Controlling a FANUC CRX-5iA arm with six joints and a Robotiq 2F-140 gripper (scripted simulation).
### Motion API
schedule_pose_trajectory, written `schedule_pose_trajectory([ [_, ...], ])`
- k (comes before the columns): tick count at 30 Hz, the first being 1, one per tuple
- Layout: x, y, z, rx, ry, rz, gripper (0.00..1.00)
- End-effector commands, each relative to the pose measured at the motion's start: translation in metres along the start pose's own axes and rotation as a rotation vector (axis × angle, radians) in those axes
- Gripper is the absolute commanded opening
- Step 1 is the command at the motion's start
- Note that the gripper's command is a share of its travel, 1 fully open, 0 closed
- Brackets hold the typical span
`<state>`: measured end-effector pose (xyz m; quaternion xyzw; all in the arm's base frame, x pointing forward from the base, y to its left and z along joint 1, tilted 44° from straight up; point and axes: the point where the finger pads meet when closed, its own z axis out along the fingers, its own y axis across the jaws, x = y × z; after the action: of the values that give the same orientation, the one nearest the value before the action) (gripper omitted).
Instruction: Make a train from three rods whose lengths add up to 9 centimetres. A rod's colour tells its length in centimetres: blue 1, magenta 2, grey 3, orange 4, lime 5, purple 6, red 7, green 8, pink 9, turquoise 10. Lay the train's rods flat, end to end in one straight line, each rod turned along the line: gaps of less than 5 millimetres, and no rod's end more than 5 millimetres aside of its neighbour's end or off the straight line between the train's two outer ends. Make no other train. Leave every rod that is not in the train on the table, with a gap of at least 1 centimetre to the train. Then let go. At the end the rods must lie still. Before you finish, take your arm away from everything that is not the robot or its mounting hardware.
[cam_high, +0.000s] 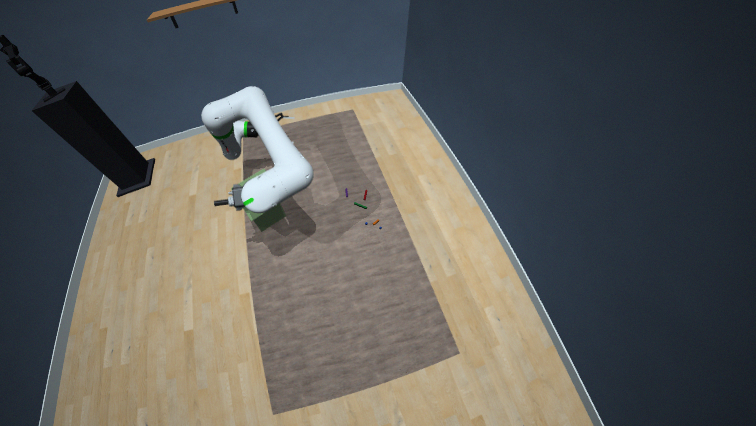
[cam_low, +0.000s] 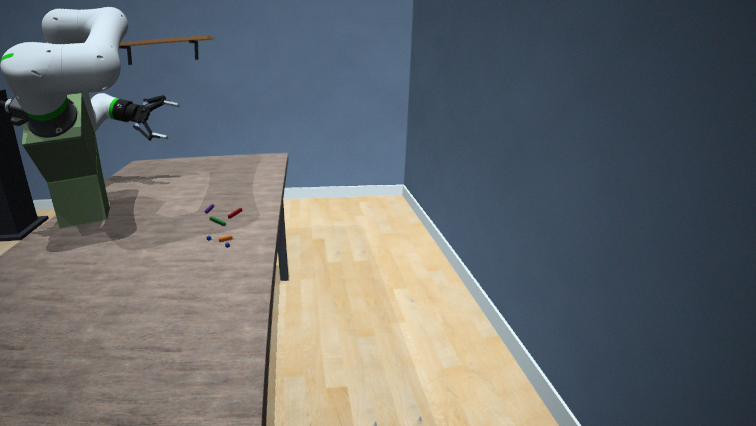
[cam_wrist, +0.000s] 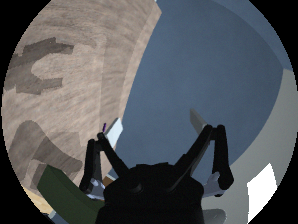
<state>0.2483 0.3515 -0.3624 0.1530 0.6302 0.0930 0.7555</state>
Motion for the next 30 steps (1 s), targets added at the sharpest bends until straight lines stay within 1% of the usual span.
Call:
schedule_pose_trajectory([
  [1, 0.000, 0.000, 0.000, 0.000, 0.000, 0.000, 1.00],
  [18, 0.000, 0.000, 0.000, 0.000, 0.000, 0.001, 1.00],
  [22, 0.000, 0.002, 0.004, 0.014, 0.005, 0.016, 1.00],
  [24, -0.001, 0.003, 0.010, 0.036, 0.012, 0.040, 1.00],
  [26, -0.002, 0.006, 0.021, 0.072, 0.022, 0.079, 1.00],
  [28, -0.005, 0.010, 0.037, 0.123, 0.034, 0.137, 1.00],
  [30, -0.009, 0.012, 0.060, 0.191, 0.045, 0.213, 1.00],
])
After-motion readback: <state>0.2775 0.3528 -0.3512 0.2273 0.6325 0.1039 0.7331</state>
